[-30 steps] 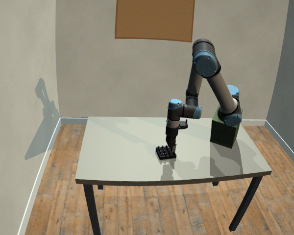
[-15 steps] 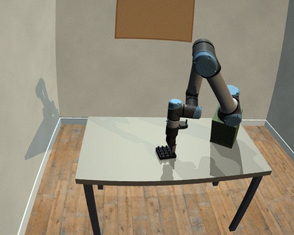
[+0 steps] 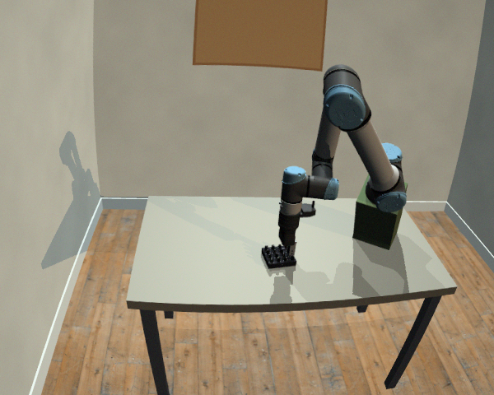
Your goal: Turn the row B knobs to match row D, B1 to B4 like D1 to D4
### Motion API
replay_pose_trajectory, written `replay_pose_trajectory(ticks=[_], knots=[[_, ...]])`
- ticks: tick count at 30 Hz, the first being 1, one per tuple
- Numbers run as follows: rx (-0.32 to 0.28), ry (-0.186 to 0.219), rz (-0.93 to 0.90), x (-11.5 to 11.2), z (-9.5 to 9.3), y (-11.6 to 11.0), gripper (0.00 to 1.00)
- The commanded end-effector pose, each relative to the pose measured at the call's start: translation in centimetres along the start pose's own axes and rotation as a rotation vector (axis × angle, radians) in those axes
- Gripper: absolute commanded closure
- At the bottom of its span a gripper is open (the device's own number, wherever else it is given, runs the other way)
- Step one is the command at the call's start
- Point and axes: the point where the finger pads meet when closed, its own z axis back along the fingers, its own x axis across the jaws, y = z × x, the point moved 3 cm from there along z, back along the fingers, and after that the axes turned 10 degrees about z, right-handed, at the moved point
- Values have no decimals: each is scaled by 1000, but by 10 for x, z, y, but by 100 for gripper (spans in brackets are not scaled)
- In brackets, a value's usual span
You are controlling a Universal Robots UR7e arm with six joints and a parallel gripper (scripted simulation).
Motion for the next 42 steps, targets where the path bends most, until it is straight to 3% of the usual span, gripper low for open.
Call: replay_pose_trajectory(ticks=[1,20,42], knots=[[-3,2,5,-1,0,-2,70],[-3,2,77,0,0,-2,70],[-2,1,346,1,0,-1,70]])
